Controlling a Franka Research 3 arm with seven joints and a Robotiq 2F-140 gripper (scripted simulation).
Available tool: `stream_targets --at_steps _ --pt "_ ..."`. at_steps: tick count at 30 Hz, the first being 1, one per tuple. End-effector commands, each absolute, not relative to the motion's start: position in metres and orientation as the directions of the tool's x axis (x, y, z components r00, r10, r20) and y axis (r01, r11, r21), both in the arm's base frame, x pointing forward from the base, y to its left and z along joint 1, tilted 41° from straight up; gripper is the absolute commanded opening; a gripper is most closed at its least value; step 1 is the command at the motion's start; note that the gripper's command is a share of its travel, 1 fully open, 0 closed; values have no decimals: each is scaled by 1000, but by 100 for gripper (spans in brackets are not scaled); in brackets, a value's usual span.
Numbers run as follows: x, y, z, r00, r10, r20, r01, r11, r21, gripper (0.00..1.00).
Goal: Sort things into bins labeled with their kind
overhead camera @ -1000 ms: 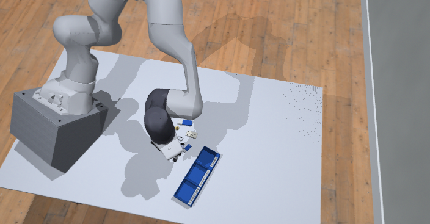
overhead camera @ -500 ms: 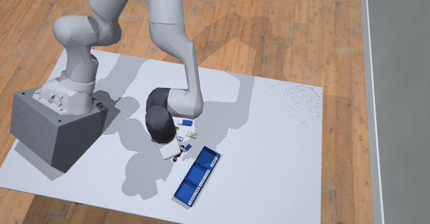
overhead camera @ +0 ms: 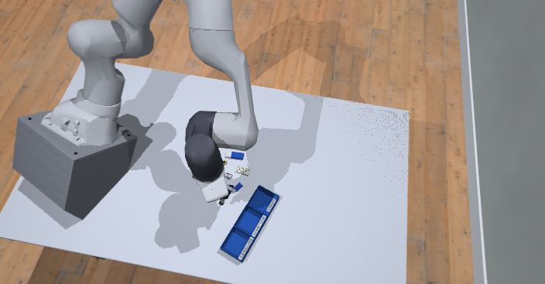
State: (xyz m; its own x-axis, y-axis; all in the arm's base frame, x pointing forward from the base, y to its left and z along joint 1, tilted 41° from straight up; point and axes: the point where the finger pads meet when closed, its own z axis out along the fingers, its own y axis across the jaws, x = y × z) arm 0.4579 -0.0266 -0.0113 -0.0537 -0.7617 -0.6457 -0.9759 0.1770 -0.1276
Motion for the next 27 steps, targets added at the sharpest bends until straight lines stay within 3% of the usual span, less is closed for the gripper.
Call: stream_targets --at_steps 1,14,27 --pt "458 -28 -11 -68 -761 -645 -975 187 -118 19" --pt "458 -27 -10 -68 -761 -645 -975 187 -118 19" --pt "470 4 -50 -68 -761 -645 -975 187 -118 19"
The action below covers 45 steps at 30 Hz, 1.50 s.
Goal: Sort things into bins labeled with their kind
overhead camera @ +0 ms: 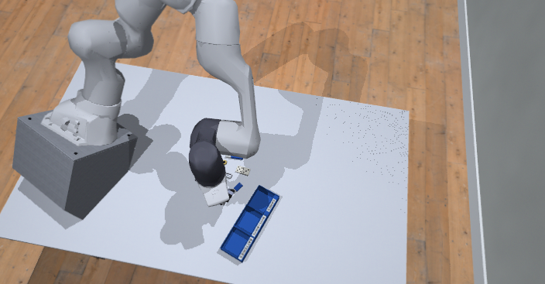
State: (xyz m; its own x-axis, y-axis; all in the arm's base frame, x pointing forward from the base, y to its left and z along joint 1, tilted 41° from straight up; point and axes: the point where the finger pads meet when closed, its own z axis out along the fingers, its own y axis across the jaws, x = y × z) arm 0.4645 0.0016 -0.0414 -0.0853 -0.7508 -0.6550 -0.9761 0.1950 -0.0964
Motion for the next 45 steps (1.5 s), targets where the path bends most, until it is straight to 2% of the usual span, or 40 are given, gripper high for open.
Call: stream_targets --at_steps 1,29,30,45 --pt "472 7 -53 -68 -761 -645 -975 187 -118 19" --pt "474 15 -62 -68 -761 -645 -975 187 -118 19" --pt "474 15 -62 -68 -761 -645 -975 187 -118 7" --pt "474 15 -62 -68 -761 -645 -975 187 -118 7"
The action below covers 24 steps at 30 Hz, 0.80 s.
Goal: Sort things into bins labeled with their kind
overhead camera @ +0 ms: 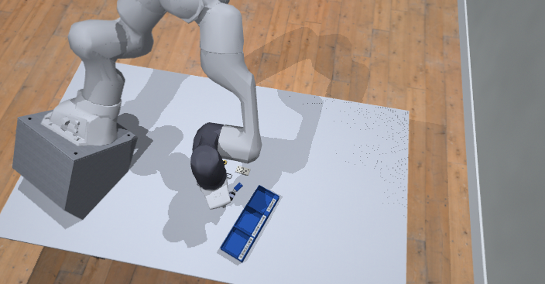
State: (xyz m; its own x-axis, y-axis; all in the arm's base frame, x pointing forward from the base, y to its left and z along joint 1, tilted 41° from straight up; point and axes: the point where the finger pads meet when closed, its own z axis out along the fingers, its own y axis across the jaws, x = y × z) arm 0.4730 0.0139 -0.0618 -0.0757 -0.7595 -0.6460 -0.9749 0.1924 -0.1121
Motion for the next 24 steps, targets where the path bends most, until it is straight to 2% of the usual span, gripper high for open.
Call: stream_targets --at_steps 1,16,24 --pt "474 15 -62 -68 -761 -645 -975 187 -118 7" --pt "474 15 -62 -68 -761 -645 -975 187 -118 7" --pt "468 -1 -42 -68 -761 -645 -975 187 -118 7"
